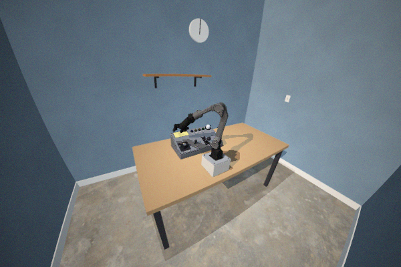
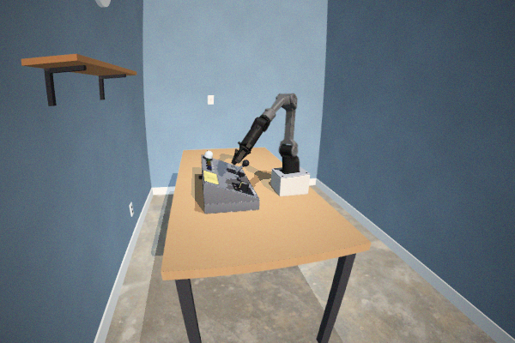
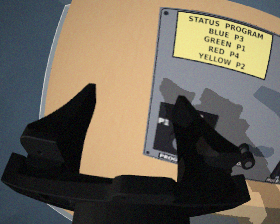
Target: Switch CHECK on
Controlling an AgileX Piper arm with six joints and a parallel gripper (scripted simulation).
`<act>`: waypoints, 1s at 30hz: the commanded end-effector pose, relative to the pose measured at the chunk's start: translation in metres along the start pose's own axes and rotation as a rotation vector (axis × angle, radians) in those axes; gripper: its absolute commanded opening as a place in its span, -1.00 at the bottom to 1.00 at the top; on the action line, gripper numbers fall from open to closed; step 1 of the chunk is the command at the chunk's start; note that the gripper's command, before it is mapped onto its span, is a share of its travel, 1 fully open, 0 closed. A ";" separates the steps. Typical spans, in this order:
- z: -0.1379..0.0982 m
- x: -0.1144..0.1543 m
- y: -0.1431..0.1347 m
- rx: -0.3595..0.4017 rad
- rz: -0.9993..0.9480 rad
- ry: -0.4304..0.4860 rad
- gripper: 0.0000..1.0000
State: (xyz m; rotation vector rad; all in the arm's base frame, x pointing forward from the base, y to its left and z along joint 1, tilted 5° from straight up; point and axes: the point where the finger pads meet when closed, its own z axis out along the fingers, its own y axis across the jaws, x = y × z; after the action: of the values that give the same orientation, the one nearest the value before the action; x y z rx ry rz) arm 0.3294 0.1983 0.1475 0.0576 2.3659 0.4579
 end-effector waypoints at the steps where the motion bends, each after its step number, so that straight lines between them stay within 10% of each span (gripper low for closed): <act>1: -0.018 0.041 -0.011 0.076 -0.012 0.062 1.00; 7: -0.067 0.097 -0.064 0.273 -0.068 0.021 1.00; 18: -0.095 0.093 -0.100 0.330 -0.083 -0.166 1.00; 30: -0.097 0.092 -0.101 0.330 -0.083 -0.176 1.00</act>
State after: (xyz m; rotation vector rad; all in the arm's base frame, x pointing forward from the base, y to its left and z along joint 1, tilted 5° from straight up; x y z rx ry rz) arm 0.2055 0.0895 0.1191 0.1456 2.2379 0.0174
